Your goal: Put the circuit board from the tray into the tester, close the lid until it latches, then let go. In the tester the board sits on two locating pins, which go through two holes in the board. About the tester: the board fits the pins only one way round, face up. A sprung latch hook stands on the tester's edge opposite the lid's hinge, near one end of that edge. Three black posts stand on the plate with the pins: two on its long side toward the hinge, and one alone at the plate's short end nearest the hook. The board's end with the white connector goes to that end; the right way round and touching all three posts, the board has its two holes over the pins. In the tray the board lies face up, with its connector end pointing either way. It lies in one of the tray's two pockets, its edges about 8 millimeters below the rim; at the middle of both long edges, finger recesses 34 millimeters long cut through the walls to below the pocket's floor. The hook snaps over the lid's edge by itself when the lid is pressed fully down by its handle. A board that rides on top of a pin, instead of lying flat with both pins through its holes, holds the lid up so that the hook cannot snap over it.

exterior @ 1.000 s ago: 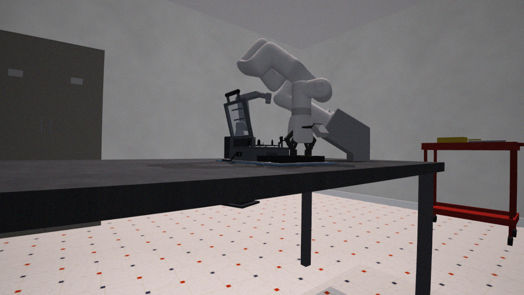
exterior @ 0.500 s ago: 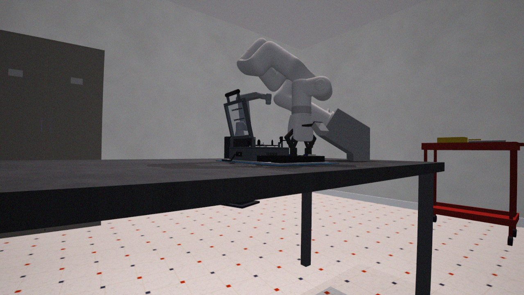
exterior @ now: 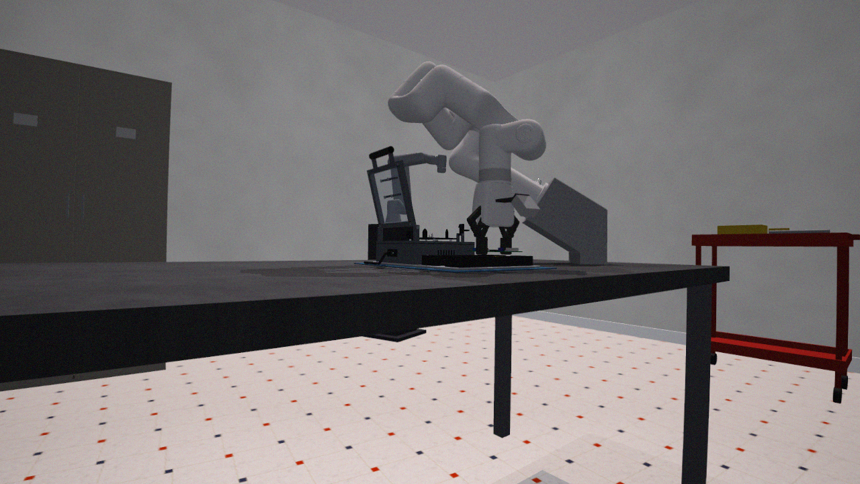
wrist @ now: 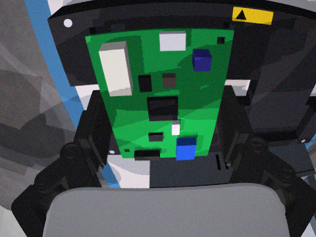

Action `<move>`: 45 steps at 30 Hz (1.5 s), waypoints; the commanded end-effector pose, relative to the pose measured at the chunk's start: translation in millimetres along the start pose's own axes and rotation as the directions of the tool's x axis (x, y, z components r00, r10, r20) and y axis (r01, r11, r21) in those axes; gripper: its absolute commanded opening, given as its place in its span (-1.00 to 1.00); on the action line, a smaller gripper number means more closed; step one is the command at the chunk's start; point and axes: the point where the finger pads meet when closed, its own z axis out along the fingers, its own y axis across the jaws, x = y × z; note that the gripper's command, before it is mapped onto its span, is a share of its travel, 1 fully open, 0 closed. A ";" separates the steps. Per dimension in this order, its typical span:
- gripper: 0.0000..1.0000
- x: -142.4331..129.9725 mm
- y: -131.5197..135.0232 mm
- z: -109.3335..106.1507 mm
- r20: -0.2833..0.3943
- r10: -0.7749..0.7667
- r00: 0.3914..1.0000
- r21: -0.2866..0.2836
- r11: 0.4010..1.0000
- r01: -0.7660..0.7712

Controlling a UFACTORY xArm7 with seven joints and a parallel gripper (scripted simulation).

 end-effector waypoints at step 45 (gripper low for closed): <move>0.58 1.1 0.2 -31.3 -0.003 0.000 1.000 -0.001 1.000 0.000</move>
